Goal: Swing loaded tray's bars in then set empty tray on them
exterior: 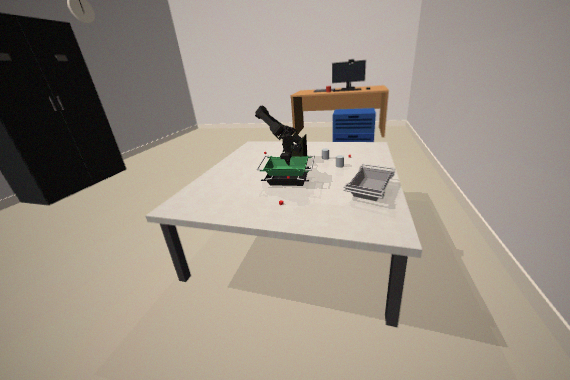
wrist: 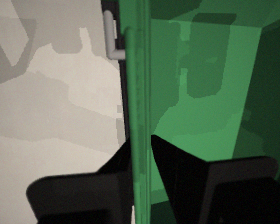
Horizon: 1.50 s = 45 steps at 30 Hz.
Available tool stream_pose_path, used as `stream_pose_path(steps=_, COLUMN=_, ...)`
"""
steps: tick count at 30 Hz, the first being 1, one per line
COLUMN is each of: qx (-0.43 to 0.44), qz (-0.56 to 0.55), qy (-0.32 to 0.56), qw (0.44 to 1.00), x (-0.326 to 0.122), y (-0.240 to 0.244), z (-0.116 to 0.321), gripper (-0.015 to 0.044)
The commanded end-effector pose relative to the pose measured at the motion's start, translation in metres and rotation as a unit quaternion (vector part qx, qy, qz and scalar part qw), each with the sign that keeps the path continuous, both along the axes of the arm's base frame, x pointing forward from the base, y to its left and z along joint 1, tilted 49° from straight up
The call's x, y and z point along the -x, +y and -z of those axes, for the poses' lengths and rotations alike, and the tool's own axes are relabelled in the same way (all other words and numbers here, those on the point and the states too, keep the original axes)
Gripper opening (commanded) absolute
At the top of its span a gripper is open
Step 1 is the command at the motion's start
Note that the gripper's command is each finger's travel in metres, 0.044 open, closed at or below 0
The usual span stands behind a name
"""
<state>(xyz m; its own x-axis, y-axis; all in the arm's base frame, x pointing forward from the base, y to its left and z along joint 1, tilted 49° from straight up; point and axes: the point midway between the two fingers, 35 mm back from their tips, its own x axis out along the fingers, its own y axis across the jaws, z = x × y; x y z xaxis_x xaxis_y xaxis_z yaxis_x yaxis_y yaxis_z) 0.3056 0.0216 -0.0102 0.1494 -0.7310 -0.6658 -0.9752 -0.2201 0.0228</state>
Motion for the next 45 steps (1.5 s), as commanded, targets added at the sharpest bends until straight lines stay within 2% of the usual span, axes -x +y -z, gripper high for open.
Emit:
stream_pose_path(steps=1, qx=0.004, qz=0.008, qy=0.011, qw=1.000, x=0.004, y=-0.007, z=0.002, gripper=0.0073)
stream_pose_path(steps=26, qx=0.004, qz=0.008, qy=0.011, qw=1.000, x=0.004, y=-0.007, z=0.002, gripper=0.0440)
stream_pose_path(steps=35, qx=0.002, qz=0.009, qy=0.009, qw=1.000, x=0.003, y=-0.002, z=-0.002, gripper=0.0440)
stream_pose_path(steps=45, qx=-0.002, qz=0.007, qy=0.012, qw=1.000, x=0.008, y=0.048, z=-0.042, gripper=0.0440)
